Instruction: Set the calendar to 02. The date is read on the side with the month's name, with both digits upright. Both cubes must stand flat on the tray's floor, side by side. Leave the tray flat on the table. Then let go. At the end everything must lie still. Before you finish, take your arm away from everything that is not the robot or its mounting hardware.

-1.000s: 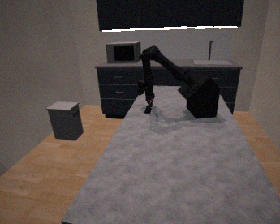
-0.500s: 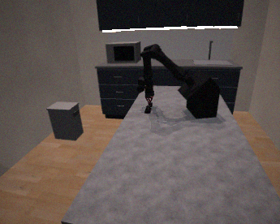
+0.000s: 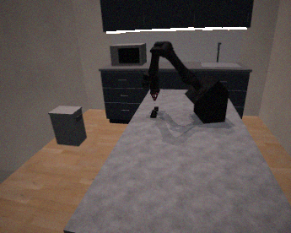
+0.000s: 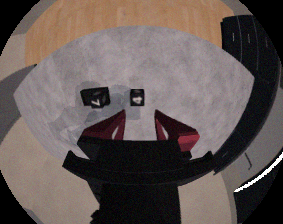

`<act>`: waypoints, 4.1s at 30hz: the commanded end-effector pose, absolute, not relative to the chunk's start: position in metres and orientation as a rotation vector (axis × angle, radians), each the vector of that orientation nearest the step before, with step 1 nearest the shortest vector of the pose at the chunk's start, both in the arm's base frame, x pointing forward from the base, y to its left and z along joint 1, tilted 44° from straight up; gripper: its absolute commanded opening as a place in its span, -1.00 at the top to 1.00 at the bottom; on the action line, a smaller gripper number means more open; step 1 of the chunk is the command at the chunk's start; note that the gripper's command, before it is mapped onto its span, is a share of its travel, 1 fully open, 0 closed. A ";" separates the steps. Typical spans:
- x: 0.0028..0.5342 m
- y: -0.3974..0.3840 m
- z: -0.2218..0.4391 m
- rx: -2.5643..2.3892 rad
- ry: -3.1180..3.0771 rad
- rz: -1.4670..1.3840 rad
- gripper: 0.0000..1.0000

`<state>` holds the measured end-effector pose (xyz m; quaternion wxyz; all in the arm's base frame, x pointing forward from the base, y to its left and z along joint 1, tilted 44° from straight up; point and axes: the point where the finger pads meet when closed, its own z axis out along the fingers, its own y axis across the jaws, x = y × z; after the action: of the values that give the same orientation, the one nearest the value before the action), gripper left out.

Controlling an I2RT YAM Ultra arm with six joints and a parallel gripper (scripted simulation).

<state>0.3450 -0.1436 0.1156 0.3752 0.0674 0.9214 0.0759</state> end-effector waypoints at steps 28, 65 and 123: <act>0.339 -0.128 0.120 0.170 2.382 0.219 -1.00; 0.341 -0.048 0.138 0.169 2.376 0.222 0.07; 0.374 -0.042 0.104 0.170 2.376 0.223 0.07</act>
<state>0.3696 -0.0401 0.1006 0.3554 0.0657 0.9281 0.0897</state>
